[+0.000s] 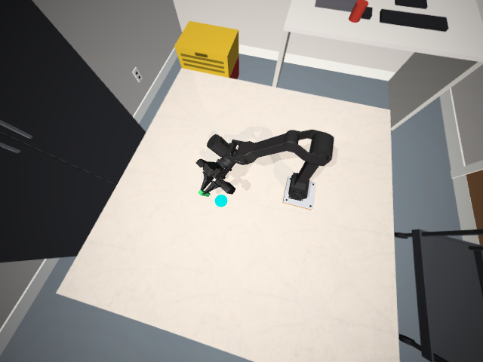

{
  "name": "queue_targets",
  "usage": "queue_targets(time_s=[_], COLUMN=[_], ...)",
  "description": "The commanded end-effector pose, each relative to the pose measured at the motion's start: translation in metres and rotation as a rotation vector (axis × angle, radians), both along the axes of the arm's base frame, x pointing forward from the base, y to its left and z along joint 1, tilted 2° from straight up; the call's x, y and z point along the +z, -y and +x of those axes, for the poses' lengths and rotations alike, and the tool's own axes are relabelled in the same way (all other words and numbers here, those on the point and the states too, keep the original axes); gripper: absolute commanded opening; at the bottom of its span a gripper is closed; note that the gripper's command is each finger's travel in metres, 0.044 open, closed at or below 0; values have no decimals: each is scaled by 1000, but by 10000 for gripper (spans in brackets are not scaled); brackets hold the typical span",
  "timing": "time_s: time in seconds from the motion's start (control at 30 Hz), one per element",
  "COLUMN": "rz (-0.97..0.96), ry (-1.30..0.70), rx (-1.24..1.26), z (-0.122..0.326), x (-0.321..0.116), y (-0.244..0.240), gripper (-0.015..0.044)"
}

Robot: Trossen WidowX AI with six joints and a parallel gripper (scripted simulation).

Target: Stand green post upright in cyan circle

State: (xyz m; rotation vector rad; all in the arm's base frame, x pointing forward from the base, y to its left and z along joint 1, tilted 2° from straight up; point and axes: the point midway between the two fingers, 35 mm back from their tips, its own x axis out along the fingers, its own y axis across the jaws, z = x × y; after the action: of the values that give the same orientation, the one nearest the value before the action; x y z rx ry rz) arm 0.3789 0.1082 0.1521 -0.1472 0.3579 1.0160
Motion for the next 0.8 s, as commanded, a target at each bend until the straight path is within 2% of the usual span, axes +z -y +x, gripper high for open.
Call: queue_targets(time_s=[0.0, 0.77], rz=[23, 104], ry=[8, 95], rx=[8, 53], z=[-4, -23], x=[0, 5], y=[1, 9], gripper=[22, 22])
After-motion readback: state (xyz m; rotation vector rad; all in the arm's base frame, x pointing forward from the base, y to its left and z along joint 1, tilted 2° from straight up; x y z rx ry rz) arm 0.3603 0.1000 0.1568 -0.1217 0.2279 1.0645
